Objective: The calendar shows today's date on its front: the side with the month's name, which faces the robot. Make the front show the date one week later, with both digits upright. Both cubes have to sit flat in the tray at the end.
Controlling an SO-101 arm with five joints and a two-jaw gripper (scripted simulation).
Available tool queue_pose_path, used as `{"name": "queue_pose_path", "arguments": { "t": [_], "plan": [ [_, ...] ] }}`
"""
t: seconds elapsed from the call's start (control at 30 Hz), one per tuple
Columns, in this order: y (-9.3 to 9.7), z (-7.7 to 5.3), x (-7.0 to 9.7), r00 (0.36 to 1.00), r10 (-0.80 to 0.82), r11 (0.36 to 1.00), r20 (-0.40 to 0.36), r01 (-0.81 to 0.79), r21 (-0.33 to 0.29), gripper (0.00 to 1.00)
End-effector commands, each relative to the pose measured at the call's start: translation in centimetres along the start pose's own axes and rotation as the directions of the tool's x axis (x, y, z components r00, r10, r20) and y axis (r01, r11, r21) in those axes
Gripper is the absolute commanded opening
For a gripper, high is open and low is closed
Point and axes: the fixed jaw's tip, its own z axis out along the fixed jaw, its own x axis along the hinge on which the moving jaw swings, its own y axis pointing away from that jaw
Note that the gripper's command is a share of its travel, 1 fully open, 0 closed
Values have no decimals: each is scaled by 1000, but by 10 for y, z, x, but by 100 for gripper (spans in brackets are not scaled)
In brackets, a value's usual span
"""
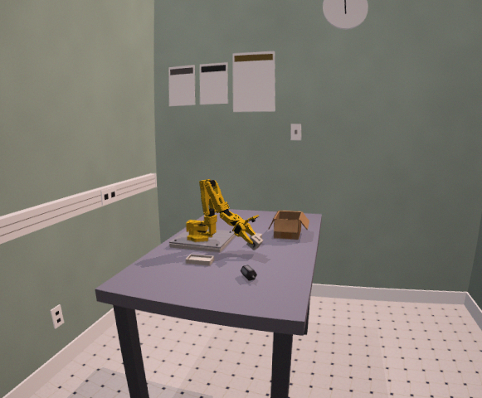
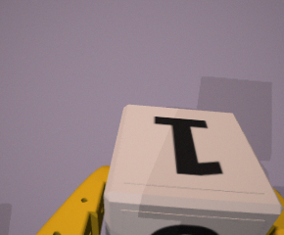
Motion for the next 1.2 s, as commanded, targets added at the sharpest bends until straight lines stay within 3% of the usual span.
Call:
{"name": "queue_pose_path", "arguments": {
  "t": [0.0, 0.4, 1.17],
  "plan": [
    [-2, -1, 0, 997, -11, 1000, 77, 11, 3, 0],
    [-2, -7, -1, 988, -21, 1000, 156, 21, 1, 0],
    [-2, -7, -1, 987, -21, 1000, 160, 21, 1, 0]
  ]
}}
